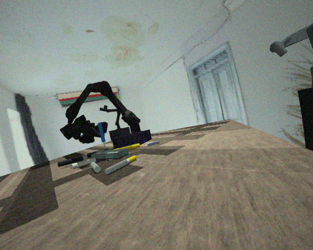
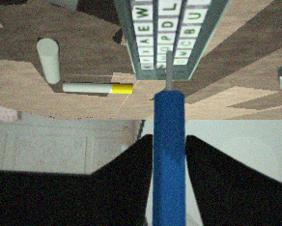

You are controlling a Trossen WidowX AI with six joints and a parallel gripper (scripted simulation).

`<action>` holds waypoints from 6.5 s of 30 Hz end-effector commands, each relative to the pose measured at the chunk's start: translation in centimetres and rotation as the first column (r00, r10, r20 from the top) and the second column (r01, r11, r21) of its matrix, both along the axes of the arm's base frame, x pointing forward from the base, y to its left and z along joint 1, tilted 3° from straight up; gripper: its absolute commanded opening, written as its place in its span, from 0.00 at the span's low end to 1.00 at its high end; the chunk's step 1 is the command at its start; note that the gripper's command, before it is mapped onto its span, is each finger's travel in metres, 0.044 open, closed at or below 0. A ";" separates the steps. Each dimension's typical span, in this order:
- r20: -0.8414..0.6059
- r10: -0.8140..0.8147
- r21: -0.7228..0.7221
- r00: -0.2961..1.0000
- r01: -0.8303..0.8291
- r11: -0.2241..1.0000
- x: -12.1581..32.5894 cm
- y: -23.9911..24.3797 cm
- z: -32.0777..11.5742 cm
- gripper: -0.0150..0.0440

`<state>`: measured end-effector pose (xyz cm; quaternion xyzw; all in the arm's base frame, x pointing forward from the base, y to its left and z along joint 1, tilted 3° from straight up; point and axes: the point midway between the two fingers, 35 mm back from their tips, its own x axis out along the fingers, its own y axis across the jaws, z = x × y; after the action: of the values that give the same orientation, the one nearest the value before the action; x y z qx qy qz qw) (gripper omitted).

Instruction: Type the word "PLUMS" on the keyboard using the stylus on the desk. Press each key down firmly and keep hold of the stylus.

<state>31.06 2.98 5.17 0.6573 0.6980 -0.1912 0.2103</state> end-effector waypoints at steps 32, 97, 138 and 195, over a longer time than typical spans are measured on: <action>-0.002 -0.001 0.000 1.000 0.001 1.000 -1.8 0.7 -1.8 0.39; -0.002 -0.001 0.000 1.000 0.001 1.000 -1.8 0.9 0.3 0.39; 0.000 -0.002 0.005 1.000 0.002 1.000 -2.2 6.3 -2.1 0.39; 0.000 -0.002 0.005 1.000 0.002 1.000 -2.2 6.4 0.0 0.39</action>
<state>28.83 9.32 4.69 0.6565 0.6989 -0.1914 0.2094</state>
